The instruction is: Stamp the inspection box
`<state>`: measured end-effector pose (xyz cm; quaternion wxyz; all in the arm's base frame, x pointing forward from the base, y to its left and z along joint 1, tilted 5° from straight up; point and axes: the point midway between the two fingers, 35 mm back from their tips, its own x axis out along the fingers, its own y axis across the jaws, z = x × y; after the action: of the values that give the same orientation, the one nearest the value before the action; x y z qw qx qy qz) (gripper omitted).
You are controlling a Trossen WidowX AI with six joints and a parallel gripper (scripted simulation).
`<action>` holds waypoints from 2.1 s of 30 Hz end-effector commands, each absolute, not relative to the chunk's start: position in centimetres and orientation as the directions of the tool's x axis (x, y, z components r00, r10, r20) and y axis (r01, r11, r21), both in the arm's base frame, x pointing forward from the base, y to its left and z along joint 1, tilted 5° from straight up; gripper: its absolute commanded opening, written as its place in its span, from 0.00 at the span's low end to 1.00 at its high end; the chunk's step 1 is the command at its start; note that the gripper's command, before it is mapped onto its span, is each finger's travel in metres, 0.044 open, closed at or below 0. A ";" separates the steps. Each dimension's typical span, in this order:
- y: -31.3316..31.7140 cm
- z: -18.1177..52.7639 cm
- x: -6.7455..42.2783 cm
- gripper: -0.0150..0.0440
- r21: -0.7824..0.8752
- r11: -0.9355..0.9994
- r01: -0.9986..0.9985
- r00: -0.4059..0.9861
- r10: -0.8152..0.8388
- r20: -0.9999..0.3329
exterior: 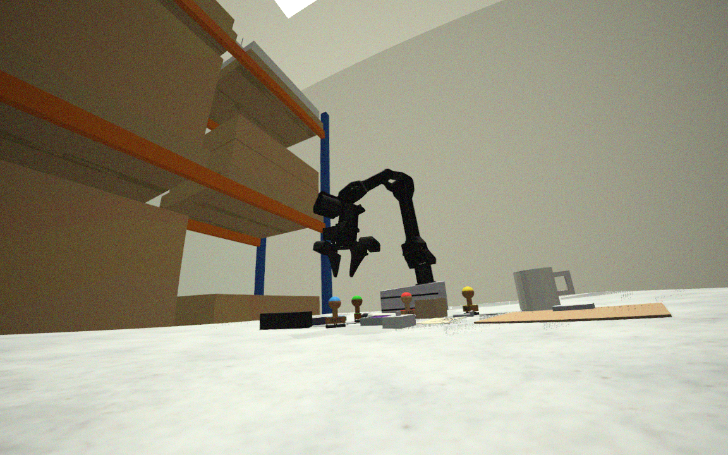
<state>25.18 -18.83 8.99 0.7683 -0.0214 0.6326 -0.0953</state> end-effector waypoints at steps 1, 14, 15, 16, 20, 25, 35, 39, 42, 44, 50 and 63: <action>-16.4 6.5 22.9 0.64 -0.065 0.991 0.117 0.075 -0.074 -0.994; -16.6 5.8 23.5 0.64 -0.065 0.991 0.117 0.075 -0.074 -0.994; -16.6 5.7 23.5 0.64 -0.065 0.991 0.117 0.075 -0.074 -0.994; -16.6 5.5 23.5 0.64 -0.065 0.991 0.117 0.075 -0.074 -0.994; -16.7 4.8 23.6 0.64 -0.065 0.991 0.117 0.075 -0.074 -0.994; -16.8 4.0 23.8 0.64 -0.065 0.991 0.117 0.075 -0.074 -0.994; -17.0 2.4 23.9 0.64 -0.065 0.991 0.117 0.075 -0.074 -0.994; -17.0 1.7 24.0 0.64 -0.065 0.991 0.117 0.075 -0.074 -0.994; -17.0 1.2 24.0 0.64 -0.065 0.991 0.117 0.075 -0.074 -0.994; -17.0 0.9 24.0 0.64 -0.065 0.991 0.117 0.075 -0.074 -0.994; -17.0 -0.1 24.0 0.64 -0.065 0.991 0.117 0.075 -0.074 -0.994; -17.1 -0.7 24.0 0.59 -0.071 0.991 0.116 0.077 -0.081 -0.994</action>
<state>23.99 -17.13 -0.74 0.7334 0.0132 0.6763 -0.0668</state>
